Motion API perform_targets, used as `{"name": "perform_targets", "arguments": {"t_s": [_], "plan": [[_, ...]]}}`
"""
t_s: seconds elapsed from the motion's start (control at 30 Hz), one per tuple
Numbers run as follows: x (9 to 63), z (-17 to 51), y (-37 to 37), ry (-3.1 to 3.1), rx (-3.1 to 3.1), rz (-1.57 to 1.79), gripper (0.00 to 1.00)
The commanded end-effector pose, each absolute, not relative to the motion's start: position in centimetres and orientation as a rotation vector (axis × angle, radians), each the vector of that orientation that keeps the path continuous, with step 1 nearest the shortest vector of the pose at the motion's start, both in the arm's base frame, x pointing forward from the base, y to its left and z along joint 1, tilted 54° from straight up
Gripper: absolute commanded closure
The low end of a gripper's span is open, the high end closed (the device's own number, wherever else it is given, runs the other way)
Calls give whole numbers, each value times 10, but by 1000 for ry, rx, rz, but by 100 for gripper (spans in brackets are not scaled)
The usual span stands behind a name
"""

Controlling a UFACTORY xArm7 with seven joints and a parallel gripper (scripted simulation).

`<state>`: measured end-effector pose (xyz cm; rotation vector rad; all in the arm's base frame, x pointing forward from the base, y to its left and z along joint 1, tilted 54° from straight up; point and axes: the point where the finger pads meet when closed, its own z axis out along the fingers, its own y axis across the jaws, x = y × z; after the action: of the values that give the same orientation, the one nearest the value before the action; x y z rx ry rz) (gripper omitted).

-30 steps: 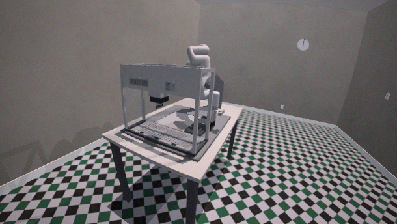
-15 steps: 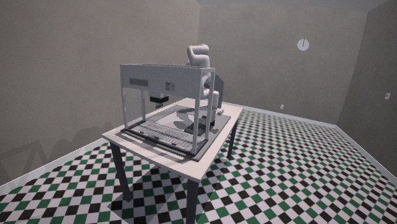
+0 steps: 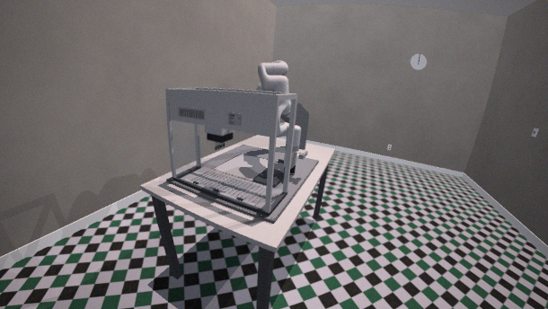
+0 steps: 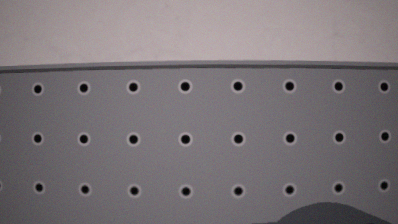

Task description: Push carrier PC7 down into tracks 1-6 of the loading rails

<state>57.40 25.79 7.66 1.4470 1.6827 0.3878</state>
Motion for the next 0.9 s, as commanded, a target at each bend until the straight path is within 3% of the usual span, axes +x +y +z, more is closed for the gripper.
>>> {"name": "perform_targets", "arguments": {"t_s": [0.0,0.87], "plan": [[574,78,257,1684,1446,391,0],[573,82,248,1684,1446,390,0]]}}
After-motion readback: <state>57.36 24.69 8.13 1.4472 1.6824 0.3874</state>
